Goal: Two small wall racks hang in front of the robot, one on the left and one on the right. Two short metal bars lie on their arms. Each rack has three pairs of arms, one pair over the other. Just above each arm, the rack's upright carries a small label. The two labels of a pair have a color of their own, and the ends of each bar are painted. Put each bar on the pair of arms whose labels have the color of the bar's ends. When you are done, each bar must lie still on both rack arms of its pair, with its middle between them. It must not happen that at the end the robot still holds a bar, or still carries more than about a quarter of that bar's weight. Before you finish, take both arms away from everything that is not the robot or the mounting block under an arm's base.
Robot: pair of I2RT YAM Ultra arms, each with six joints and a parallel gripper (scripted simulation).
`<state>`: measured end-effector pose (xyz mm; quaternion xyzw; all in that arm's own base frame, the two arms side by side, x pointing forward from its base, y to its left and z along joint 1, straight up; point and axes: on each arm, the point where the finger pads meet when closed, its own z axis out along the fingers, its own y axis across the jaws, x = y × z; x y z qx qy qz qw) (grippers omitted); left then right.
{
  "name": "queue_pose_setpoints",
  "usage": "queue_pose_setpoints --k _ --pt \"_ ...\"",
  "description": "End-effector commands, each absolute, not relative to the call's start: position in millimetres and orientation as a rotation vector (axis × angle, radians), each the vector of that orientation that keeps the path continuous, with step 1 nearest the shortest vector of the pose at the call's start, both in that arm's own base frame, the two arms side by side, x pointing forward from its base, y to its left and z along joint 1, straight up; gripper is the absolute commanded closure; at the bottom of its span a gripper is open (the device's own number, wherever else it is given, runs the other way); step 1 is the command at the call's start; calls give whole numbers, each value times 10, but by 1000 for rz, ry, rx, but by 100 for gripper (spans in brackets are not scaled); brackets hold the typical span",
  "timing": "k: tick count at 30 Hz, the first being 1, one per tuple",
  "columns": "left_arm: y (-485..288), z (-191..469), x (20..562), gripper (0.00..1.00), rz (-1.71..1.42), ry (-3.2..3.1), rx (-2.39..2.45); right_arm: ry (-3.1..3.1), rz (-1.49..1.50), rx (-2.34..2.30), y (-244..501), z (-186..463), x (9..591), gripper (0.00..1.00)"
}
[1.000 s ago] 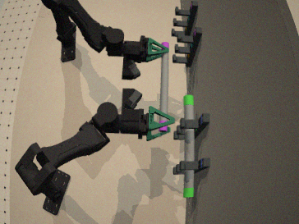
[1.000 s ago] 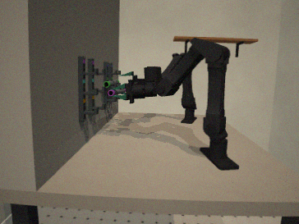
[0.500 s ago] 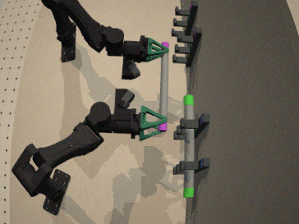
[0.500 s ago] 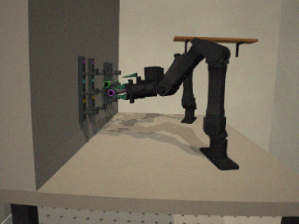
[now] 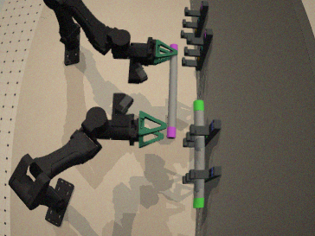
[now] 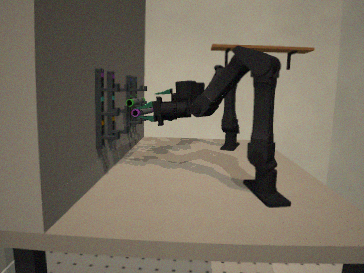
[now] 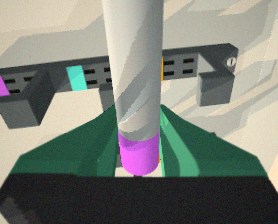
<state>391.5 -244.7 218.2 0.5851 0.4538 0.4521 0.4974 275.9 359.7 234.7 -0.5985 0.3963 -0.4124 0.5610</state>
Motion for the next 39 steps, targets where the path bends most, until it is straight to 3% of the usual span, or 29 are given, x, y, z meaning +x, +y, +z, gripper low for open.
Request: queue_pose_setpoints --k 1,18,39 --pt "-2449 2635 3960 100 1075 1090 1272 952 -954 -1352 3535 2492 2669 0" --pt "-2445 2639 3956 100 1075 1090 1271 952 -954 -1352 3442 2491 2409 0" --pt "-2446 2636 3954 100 1075 1090 1273 952 -954 -1352 3308 2488 2505 0"
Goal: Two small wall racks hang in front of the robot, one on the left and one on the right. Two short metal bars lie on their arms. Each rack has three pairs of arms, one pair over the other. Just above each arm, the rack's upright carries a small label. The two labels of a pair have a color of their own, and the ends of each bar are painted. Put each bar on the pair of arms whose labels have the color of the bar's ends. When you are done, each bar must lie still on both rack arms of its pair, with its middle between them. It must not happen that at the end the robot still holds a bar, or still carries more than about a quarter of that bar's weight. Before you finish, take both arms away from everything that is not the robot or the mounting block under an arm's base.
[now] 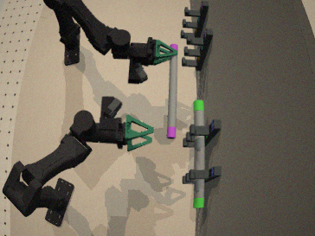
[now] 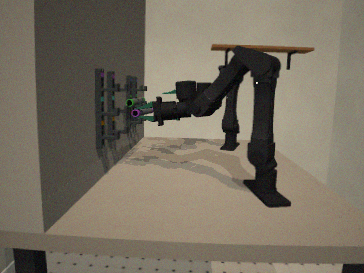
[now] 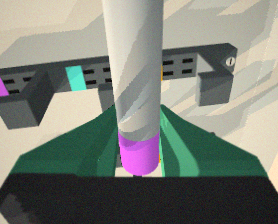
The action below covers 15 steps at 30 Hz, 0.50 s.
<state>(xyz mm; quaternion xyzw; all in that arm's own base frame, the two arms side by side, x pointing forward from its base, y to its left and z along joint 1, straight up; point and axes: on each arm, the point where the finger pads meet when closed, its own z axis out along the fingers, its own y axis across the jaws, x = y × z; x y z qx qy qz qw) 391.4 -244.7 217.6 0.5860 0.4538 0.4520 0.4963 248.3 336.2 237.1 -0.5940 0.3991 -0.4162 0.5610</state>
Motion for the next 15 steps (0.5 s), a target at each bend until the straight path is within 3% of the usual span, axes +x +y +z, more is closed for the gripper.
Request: queue_pose_setpoints --k 1,15 --pt "-2446 2636 3954 100 1075 1090 1273 952 -954 -1352 3301 2488 2511 0" --pt "-2446 2638 3954 100 1075 1090 1273 952 -954 -1352 3206 2486 2580 0"
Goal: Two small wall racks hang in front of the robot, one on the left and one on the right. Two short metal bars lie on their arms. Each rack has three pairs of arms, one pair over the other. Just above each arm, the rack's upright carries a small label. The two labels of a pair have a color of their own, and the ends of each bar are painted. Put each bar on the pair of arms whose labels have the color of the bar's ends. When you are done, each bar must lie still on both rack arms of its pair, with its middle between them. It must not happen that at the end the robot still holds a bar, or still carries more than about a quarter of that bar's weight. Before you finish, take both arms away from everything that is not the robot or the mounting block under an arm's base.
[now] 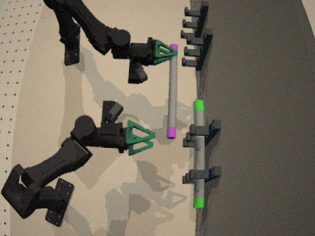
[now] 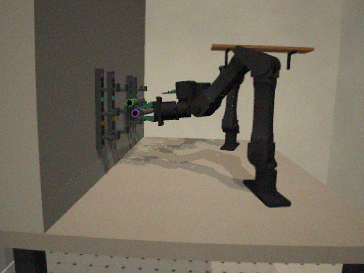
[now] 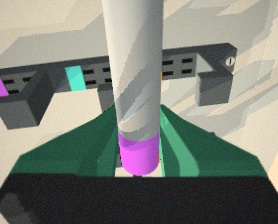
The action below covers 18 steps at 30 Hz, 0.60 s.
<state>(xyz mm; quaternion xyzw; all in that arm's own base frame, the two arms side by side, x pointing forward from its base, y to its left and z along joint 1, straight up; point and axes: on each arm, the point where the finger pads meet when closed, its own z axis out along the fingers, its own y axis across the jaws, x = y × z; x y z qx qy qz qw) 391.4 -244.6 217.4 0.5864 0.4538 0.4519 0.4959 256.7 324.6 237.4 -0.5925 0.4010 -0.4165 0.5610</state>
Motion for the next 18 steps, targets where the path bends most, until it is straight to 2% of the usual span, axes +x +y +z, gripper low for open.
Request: queue_pose_setpoints --k 1,18 --pt "-2446 2637 3954 100 1075 1090 1273 952 -954 -1352 3198 2486 2585 0" --pt "-2446 2641 3954 100 1075 1090 1274 952 -954 -1351 3080 2484 2671 0"
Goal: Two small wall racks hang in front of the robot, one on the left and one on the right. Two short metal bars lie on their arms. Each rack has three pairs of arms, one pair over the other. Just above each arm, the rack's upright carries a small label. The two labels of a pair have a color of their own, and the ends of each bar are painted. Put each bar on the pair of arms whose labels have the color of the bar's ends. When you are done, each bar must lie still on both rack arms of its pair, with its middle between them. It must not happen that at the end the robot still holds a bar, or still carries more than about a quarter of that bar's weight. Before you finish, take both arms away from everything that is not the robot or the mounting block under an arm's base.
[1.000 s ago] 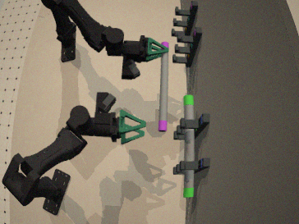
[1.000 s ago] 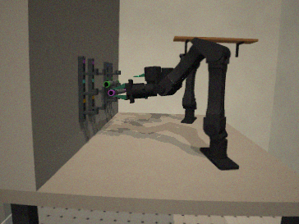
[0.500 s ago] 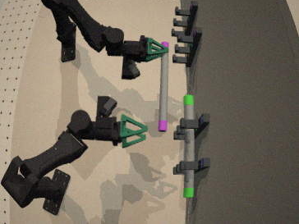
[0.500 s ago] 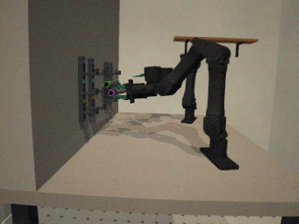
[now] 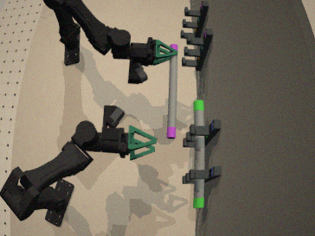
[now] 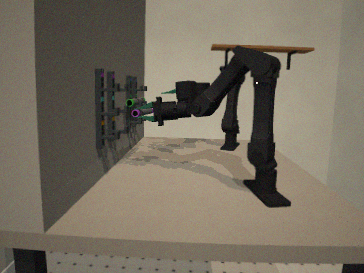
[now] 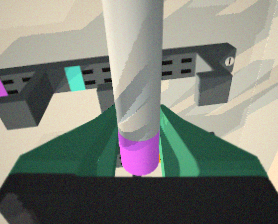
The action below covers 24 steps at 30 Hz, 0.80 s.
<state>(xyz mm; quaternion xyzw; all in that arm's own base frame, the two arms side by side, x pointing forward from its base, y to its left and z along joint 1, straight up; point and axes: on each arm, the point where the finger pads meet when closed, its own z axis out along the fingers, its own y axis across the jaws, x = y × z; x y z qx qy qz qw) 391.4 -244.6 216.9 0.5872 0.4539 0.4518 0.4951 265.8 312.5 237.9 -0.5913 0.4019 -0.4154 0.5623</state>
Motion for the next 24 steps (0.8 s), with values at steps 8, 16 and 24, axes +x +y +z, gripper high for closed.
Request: queue_pose_setpoints --k 8,16,24 --pt "-2446 2646 3954 100 1075 1090 1274 952 -954 -1351 3017 2482 2716 0" --pt "-2446 2649 3954 100 1075 1090 1274 952 -954 -1351 2970 2481 2751 0" --pt "-2446 2657 3954 100 1075 1090 1274 951 -954 -1351 2907 2480 2796 0"
